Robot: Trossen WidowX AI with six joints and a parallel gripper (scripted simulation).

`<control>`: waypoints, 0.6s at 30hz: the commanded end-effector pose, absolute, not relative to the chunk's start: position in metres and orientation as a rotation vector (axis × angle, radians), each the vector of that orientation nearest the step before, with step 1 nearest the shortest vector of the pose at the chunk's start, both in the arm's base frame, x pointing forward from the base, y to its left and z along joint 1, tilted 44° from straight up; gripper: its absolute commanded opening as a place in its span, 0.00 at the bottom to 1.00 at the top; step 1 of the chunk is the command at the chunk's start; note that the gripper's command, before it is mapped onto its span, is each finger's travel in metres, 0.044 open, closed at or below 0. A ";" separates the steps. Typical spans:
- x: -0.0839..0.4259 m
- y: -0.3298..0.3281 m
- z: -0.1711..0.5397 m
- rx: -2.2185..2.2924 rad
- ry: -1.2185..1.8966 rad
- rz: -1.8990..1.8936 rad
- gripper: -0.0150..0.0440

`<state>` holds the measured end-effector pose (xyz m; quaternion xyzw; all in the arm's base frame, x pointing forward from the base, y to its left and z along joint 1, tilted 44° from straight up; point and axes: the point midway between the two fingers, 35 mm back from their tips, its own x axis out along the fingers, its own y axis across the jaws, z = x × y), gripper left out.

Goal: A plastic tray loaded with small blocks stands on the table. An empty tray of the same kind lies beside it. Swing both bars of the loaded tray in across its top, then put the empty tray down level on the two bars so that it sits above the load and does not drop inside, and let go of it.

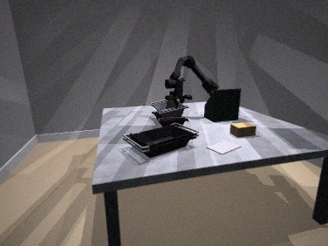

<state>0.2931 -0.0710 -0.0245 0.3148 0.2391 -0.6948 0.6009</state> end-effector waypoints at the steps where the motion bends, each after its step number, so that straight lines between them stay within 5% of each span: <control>1: 0.290 -0.075 -0.027 0.723 0.563 -1.622 0.25; 18: 0.287 -0.080 -0.033 0.722 0.562 -1.622 0.25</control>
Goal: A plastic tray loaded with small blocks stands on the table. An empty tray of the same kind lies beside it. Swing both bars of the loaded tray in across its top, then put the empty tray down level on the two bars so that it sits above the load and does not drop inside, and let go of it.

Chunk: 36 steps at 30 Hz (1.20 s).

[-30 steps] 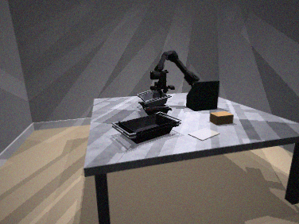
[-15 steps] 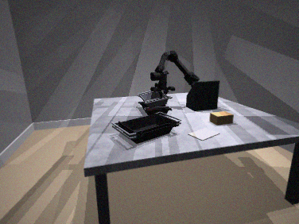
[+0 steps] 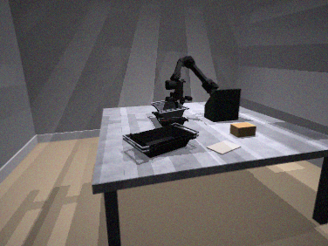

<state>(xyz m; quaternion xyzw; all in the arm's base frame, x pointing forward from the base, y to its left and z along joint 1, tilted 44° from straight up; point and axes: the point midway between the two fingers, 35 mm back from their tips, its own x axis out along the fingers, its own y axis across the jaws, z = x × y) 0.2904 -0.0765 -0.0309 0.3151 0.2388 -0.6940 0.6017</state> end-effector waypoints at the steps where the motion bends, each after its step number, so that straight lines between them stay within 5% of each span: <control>1: 0.287 -0.081 -0.033 0.722 0.562 -1.622 0.25; 36: 0.284 -0.086 -0.039 0.722 0.562 -1.622 0.25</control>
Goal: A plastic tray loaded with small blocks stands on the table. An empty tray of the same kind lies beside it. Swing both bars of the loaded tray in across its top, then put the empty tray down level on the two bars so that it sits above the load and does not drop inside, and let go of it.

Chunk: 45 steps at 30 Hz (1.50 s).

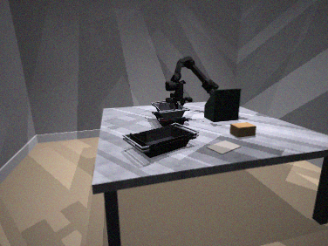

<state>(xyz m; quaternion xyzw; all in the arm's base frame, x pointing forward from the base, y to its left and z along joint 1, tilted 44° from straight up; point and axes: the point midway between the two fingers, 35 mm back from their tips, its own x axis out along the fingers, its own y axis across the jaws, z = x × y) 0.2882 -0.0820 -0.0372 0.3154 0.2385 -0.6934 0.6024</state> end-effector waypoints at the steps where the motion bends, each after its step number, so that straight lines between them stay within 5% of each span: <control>1: 0.284 -0.086 -0.039 0.722 0.562 -1.622 0.25; 27: 0.284 -0.086 -0.039 0.722 0.562 -1.622 0.25; 45: 0.284 -0.086 -0.039 0.722 0.562 -1.622 0.70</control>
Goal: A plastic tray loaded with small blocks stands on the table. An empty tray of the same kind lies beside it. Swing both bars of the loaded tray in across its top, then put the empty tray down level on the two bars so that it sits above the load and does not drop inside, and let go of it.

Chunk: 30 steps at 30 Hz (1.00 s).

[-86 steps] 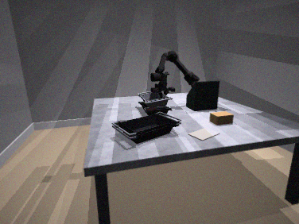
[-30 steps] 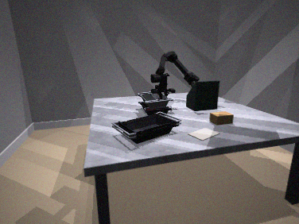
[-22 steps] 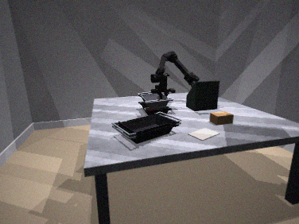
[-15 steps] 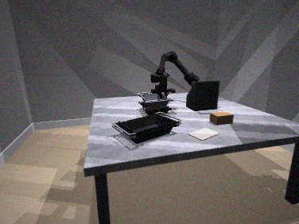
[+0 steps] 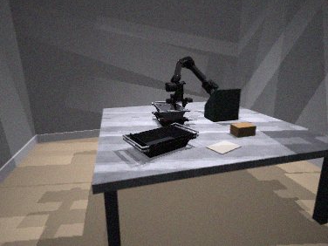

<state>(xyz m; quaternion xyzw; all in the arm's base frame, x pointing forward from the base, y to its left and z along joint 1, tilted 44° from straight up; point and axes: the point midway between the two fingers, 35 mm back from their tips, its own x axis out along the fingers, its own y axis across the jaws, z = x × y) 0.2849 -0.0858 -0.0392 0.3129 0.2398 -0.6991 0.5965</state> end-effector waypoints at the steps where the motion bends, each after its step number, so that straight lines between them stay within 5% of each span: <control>1: 0.284 -0.086 -0.039 0.722 0.562 -1.622 0.73; 12: 0.284 -0.086 -0.039 0.722 0.562 -1.622 1.00; 30: 0.297 -0.035 0.011 0.730 0.567 -1.619 1.00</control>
